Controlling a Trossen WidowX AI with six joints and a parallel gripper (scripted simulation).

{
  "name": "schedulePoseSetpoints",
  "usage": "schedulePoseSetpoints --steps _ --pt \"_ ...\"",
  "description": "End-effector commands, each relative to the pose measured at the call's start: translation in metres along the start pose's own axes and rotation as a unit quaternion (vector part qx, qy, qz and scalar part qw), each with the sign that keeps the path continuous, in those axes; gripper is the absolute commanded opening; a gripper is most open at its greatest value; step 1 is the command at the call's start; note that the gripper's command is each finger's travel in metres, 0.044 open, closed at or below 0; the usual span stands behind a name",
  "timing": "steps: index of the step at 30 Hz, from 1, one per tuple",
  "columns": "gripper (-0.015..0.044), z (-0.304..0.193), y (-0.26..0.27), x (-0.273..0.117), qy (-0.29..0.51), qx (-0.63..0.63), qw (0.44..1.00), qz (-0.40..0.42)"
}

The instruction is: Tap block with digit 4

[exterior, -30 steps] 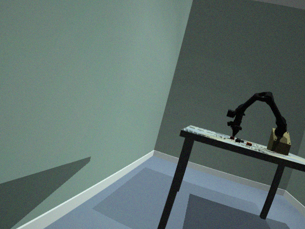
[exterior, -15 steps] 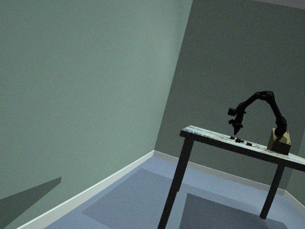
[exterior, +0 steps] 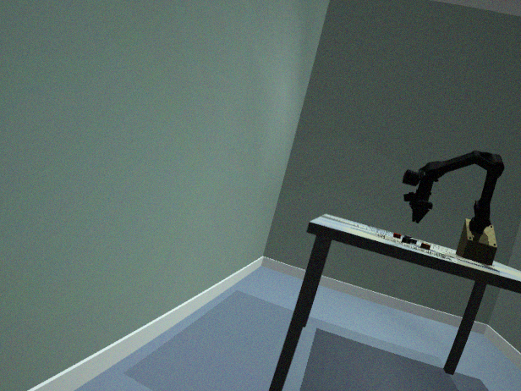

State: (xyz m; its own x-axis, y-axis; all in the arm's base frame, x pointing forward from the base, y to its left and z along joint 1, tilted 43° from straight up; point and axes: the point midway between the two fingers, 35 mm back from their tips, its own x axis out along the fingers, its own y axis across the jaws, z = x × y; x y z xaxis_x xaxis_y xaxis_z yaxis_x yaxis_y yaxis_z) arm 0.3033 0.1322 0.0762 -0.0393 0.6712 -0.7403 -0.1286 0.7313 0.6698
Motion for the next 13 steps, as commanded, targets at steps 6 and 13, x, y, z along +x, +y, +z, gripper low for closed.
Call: schedulePoseSetpoints --steps 6,13 --pt "0.0400 -0.073 0.087 -0.030 0.006 0.006 1.000 0.012" --pt "0.0400 -0.075 0.088 -0.031 0.006 0.006 1.000 0.012"
